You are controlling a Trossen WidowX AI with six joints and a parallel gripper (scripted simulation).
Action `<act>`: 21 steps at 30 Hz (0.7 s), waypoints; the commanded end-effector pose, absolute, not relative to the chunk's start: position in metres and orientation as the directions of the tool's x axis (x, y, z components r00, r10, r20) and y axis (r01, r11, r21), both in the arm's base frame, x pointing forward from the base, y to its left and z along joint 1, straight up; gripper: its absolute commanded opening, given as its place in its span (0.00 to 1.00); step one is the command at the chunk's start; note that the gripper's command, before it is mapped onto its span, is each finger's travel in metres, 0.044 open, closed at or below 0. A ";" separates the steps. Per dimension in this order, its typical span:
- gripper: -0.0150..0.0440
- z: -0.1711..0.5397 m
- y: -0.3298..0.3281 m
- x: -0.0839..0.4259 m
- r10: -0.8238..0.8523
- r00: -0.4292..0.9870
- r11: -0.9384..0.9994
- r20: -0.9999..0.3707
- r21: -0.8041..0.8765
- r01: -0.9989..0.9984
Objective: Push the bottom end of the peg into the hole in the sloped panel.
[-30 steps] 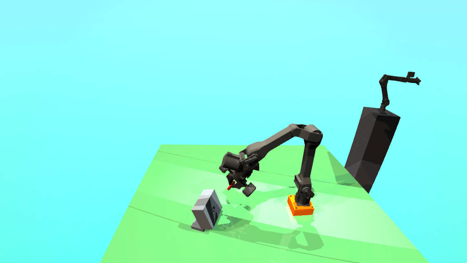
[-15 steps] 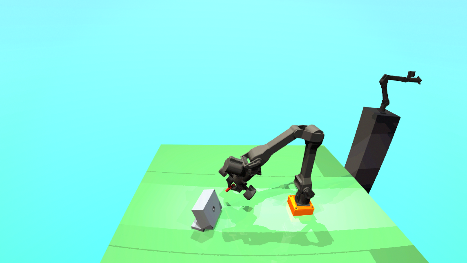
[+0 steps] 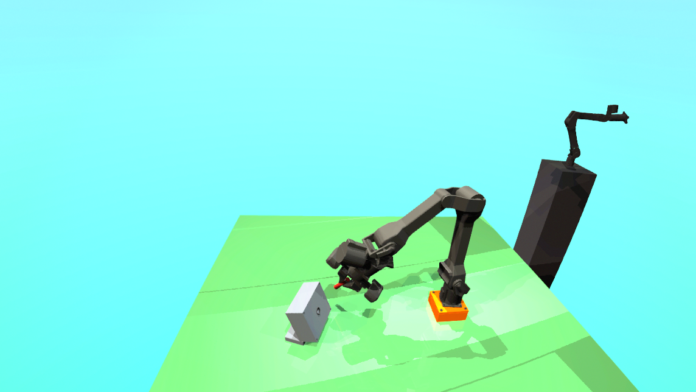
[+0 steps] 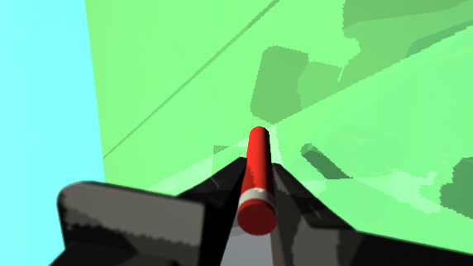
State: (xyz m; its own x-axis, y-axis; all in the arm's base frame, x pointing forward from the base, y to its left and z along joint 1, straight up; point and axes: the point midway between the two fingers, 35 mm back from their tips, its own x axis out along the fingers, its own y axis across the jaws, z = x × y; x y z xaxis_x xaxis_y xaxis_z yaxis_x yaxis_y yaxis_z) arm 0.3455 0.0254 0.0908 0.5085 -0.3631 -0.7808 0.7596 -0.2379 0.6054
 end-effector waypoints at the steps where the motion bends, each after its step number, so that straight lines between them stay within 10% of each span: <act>1: 0.25 0.090 0.030 0.344 -0.366 0.523 -0.207 -0.770 0.615 0.761; 21: 0.25 0.091 0.054 0.341 -0.361 0.606 -0.076 -0.709 0.670 0.739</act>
